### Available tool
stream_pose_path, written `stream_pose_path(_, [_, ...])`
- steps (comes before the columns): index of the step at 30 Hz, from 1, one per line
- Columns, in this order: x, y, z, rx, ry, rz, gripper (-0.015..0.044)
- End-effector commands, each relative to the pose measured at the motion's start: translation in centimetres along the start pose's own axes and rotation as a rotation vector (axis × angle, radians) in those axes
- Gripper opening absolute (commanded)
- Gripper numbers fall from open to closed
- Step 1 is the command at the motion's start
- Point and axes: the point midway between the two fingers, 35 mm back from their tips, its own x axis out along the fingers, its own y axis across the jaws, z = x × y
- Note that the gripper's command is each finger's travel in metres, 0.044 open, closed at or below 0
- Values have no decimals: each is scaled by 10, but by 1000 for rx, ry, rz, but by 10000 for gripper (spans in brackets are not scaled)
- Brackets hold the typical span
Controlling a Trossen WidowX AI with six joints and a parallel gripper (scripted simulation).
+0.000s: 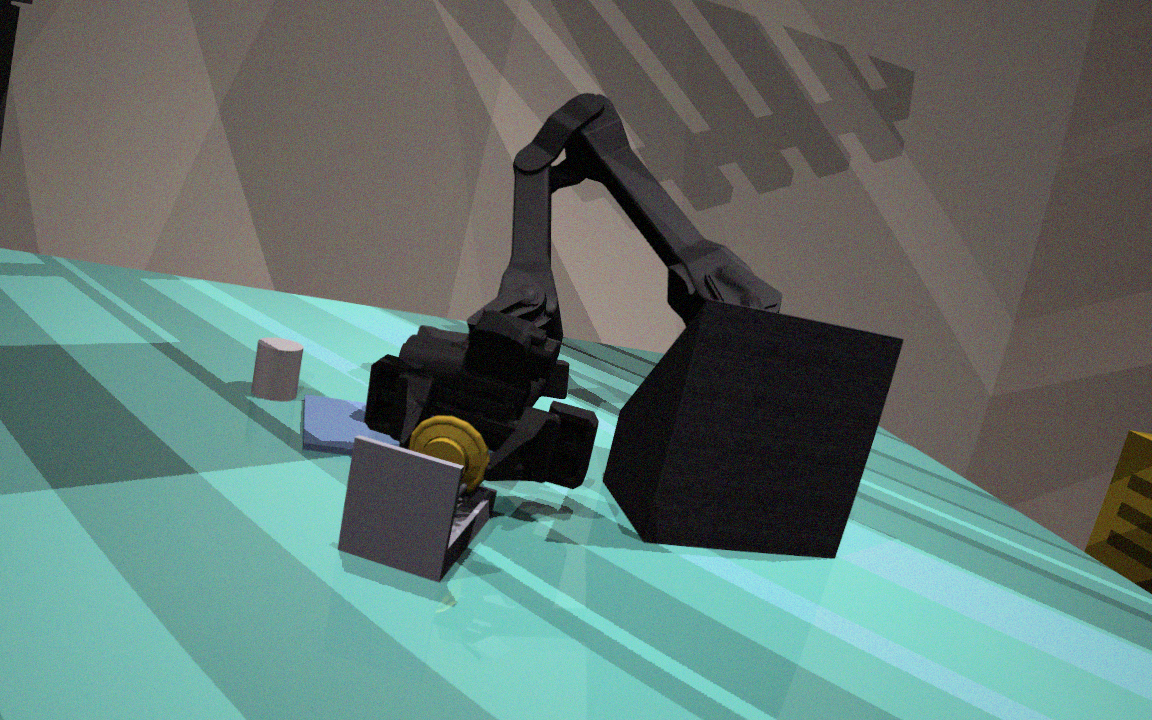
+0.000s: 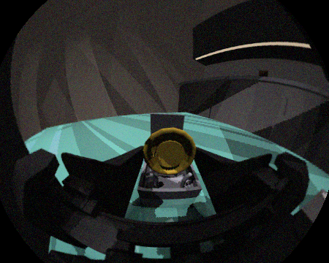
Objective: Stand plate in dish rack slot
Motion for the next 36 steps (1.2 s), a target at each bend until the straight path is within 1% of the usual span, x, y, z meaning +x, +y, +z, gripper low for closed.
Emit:
stream_pose_path(1, [0,0,0,5,1,0,0])
stream_pose_path(16, [0,0,0,0,0,0,394])
stream_pose_path(23, [0,0,0,0,0,0,400])
stream_pose_path(25, [-1,-2,6,-1,3,2,400])
stream_pose_path(34, [-11,-10,102,3,3,1,400])
stream_pose_path(36, [-12,-12,116,5,-3,-3,400])
